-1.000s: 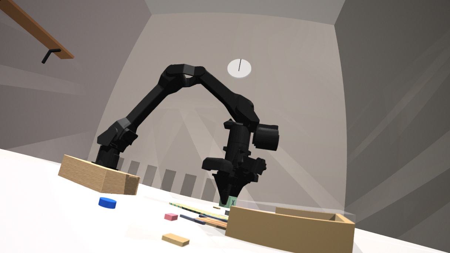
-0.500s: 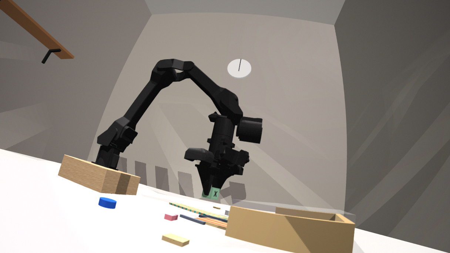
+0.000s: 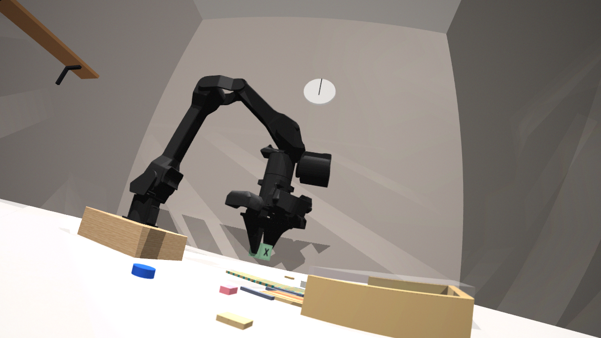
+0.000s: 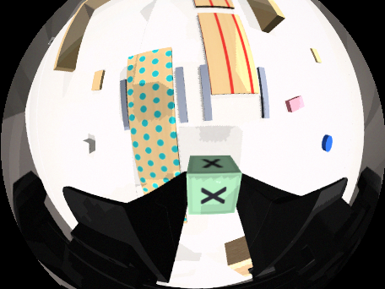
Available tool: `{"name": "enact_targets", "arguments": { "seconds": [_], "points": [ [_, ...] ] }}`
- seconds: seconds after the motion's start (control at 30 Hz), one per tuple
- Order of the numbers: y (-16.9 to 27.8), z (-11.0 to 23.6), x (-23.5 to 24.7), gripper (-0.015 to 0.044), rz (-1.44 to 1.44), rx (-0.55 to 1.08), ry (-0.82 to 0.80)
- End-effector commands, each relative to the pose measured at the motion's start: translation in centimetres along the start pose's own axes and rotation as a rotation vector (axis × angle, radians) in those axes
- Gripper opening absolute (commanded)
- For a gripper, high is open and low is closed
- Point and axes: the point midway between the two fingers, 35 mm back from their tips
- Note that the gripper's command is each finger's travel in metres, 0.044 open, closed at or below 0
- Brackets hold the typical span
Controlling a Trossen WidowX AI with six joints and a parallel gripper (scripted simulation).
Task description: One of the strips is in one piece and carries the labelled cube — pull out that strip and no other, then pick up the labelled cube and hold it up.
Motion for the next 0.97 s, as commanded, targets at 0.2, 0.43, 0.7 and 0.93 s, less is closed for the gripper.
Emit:
{"name": "enact_targets", "arguments": {
  "seconds": [0.2, 0.43, 0.7, 0.93],
  "points": [
    [-0.09, 2.96, 0.06, 0.0000, 0.005, -0.011, -0.007],
    [-0.09, 2.96, 0.06, 0.0000, 0.005, -0.011, -0.007],
    [-0.09, 2.96, 0.06, 0.0000, 0.005, -0.011, -0.007],
    [-0.09, 2.96, 0.06, 0.0000, 0.005, -0.011, -0.007]
  ]
}}
Point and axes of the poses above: the point midway between the two fingers, 35 mm back from their tips, its own z axis back along the fingers, its own x axis across the jaws, y = z × x, and after that the axes turned 12 degrees about z, right-handed
